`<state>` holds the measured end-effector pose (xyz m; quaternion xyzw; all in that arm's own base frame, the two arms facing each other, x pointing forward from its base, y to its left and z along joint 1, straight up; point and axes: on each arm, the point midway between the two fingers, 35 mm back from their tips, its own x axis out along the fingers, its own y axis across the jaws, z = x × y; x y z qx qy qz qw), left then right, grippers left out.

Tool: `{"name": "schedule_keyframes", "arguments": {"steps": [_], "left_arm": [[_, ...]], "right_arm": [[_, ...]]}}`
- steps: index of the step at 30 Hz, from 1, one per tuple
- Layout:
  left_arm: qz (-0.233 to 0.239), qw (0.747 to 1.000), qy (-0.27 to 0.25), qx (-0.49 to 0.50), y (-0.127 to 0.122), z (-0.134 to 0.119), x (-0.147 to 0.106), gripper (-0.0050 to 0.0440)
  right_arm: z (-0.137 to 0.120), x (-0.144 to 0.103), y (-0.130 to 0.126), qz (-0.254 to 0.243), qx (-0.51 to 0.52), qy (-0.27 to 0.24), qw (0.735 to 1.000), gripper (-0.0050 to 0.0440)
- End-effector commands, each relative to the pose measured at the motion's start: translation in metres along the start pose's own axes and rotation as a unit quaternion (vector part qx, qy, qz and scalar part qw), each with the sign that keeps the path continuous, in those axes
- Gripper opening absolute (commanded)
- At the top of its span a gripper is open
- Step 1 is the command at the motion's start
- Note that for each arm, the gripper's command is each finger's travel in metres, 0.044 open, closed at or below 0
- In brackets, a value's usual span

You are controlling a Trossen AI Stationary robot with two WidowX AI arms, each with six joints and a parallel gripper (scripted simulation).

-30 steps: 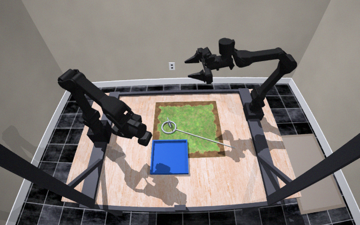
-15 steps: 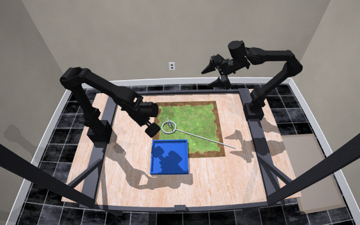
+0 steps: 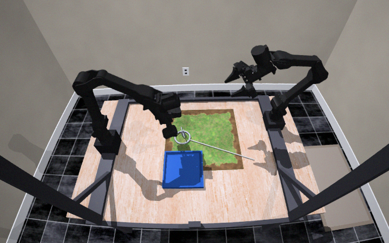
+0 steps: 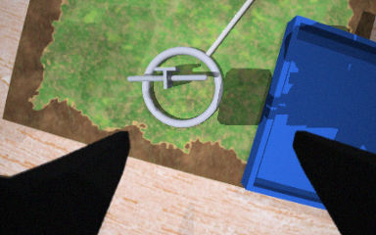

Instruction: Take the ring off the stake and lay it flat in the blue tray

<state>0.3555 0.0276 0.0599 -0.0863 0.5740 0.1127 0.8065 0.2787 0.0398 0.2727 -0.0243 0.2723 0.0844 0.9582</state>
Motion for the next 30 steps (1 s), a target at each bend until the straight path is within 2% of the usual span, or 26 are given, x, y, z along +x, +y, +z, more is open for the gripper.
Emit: {"name": "schedule_keyframes", "arguments": {"steps": [1,16,21,25,27,30], "left_arm": [[-0.019,0.998,-0.02,0.053,0.01,0.022,0.002,0.044],[-0.019,0.997,-0.022,0.065,0.013,0.023,0.002,0.044],[-0.021,0.995,-0.016,0.095,0.013,0.025,0.006,0.032],[-0.023,0.981,0.0,0.194,0.014,0.023,0.015,0.0224],[-0.023,0.981,0.0,0.194,0.014,0.023,0.015,0.0224],[-0.027,0.958,0.013,0.284,0.014,0.021,0.022,0.0152]], "right_arm": [[0.0,-0.003,0.0,-0.002,0.001,-0.002,1.0,0.044],[0.003,-0.004,0.0,-0.001,0.0,-0.006,1.0,0.044],[0.003,-0.004,0.0,-0.001,0.0,-0.006,1.0,0.044],[0.003,-0.004,0.0,-0.001,0.0,-0.006,1.0,0.044],[0.003,-0.004,0.0,-0.001,0.0,-0.006,1.0,0.044],[0.003,-0.004,0.0,-0.001,0.0,-0.006,1.0,0.044]]}}
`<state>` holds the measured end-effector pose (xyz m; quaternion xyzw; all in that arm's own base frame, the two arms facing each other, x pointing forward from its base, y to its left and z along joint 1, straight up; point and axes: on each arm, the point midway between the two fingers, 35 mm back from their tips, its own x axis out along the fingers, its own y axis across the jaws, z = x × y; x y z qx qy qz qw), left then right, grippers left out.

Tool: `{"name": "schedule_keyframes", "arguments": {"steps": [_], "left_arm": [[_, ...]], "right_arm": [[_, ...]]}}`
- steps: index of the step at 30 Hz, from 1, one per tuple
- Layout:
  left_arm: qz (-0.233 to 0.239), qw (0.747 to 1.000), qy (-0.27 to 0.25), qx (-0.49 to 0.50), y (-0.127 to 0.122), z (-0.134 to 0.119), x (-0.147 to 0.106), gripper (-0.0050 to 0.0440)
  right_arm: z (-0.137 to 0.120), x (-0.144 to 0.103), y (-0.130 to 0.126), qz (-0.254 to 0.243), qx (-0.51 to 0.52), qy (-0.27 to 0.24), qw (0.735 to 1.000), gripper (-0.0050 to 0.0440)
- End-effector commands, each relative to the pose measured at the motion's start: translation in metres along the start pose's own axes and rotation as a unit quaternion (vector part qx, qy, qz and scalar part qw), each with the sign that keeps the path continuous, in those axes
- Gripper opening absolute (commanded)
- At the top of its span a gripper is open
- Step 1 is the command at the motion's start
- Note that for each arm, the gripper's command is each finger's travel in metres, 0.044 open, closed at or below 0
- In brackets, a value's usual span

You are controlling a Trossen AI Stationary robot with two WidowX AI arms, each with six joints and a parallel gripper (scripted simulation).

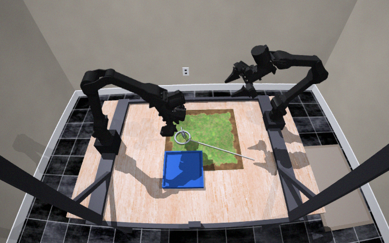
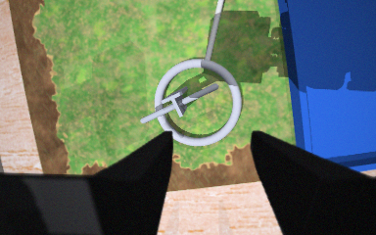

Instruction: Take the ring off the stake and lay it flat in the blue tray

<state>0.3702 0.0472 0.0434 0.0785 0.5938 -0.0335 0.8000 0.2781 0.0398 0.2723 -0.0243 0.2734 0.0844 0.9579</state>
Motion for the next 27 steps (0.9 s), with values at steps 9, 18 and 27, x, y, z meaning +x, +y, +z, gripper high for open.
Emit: {"name": "schedule_keyframes", "arguments": {"steps": [9,18,27], "left_arm": [[-0.037,0.95,0.03,0.308,0.001,0.002,0.02,0.0144],[-0.063,0.888,0.039,0.453,0.0,-0.001,0.032,0.0144],[-0.099,0.841,0.087,0.525,-0.006,-0.023,0.067,0.0144]], "right_arm": [[0.004,-0.003,0.0,-0.001,0.0,-0.007,1.0,0.044],[0.004,-0.003,0.0,-0.001,0.0,-0.007,1.0,0.044],[0.004,-0.003,0.0,-0.001,0.0,-0.007,1.0,0.044]]}}
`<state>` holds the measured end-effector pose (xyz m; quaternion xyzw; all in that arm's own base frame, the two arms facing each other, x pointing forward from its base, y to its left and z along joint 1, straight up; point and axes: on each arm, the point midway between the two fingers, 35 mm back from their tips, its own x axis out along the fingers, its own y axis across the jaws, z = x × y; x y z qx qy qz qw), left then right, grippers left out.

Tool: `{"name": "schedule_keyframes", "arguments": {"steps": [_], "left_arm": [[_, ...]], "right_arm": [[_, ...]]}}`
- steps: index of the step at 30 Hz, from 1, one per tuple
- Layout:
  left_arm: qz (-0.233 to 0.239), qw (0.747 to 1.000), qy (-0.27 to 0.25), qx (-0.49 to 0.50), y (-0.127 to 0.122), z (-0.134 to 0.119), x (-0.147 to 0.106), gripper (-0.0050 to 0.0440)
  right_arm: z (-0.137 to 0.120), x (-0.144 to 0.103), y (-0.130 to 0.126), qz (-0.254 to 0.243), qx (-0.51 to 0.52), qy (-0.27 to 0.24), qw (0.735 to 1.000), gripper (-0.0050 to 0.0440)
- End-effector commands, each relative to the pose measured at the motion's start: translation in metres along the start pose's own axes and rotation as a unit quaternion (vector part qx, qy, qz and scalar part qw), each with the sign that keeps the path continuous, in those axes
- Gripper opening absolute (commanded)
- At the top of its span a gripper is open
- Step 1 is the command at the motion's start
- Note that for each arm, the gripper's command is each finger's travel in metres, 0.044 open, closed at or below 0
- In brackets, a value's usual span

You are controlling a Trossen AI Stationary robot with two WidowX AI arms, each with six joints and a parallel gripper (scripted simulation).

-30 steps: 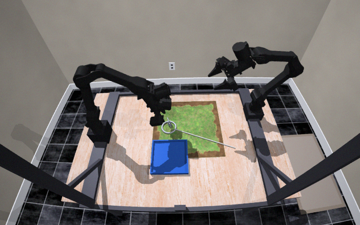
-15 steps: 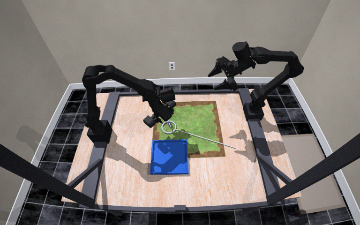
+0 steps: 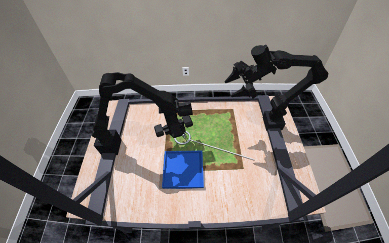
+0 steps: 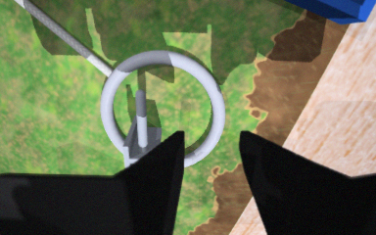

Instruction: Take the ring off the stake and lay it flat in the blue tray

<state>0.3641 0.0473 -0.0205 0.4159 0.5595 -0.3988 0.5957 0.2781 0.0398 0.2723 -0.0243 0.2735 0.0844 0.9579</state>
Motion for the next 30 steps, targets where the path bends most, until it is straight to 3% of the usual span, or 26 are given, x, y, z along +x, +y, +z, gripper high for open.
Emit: {"name": "schedule_keyframes", "arguments": {"steps": [1,21,30], "left_arm": [[-0.01,1.0,0.012,0.026,0.002,0.0,0.009,0.0144],[-0.022,0.999,0.015,0.025,-0.005,-0.005,0.039,0.0144],[-0.011,1.0,0.011,0.025,0.001,-0.002,0.032,0.0085]], "right_arm": [[0.004,-0.003,0.0,-0.001,0.0,-0.007,1.0,0.044],[0.004,-0.003,0.0,-0.001,0.0,-0.007,1.0,0.044],[0.004,-0.003,0.0,-0.001,0.0,-0.007,1.0,0.044]]}}
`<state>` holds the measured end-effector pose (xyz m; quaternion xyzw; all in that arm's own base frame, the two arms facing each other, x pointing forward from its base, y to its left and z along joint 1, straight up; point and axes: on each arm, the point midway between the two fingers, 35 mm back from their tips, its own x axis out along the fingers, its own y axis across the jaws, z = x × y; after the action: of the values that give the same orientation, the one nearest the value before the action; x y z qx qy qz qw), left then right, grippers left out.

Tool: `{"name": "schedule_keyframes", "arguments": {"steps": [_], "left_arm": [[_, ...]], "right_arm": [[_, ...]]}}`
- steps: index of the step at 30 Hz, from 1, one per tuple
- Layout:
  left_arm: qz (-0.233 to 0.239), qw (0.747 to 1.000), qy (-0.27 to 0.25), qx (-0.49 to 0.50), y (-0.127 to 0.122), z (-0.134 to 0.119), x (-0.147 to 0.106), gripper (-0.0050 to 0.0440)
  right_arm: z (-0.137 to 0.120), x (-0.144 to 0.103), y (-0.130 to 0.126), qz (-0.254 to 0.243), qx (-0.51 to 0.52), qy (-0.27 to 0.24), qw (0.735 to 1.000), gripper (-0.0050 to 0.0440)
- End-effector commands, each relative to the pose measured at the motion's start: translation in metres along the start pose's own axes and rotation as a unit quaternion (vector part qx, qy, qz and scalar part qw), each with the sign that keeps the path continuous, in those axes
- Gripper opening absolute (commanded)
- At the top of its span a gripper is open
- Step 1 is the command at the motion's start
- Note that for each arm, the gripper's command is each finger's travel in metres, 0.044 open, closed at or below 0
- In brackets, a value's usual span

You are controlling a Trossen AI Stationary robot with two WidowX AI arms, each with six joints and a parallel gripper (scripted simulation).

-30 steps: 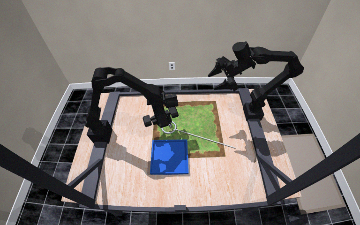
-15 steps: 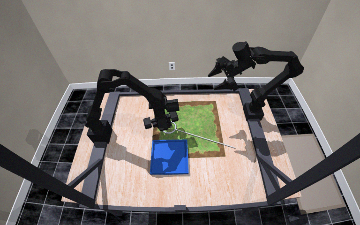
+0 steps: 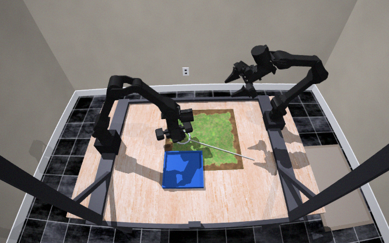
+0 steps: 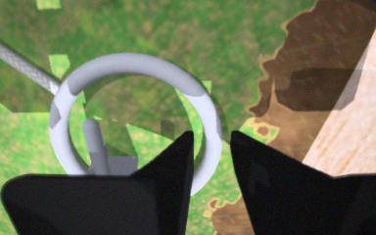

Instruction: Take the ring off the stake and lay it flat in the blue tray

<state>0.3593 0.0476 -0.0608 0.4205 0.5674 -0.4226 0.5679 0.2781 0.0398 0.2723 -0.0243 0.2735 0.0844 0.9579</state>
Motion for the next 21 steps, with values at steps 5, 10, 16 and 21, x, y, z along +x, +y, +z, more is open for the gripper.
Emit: {"name": "schedule_keyframes", "arguments": {"steps": [5,10,16,21], "left_arm": [[0.015,1.0,-0.001,0.0,0.0067,0.0003,-0.0085,0.0045],[0.015,1.0,-0.001,0.0,0.0067,0.0003,-0.0085,0.0032],[0.013,1.0,-0.001,0.0,0.0033,0.0006,-0.0081,0.0],[0.018,1.0,-0.001,0.001,0.0047,-0.002,-0.013,-0.0002]], "right_arm": [[0.004,-0.0034,0.0002,-0.001,0.0,-0.007,1.0,0.044],[0.004,-0.0034,0.0002,-0.001,0.0,-0.007,1.0,0.044],[0.004,-0.0034,0.0002,-0.001,0.0,-0.007,1.0,0.044],[0.004,-0.0034,0.0002,-0.001,0.0,-0.007,1.0,0.044]]}}
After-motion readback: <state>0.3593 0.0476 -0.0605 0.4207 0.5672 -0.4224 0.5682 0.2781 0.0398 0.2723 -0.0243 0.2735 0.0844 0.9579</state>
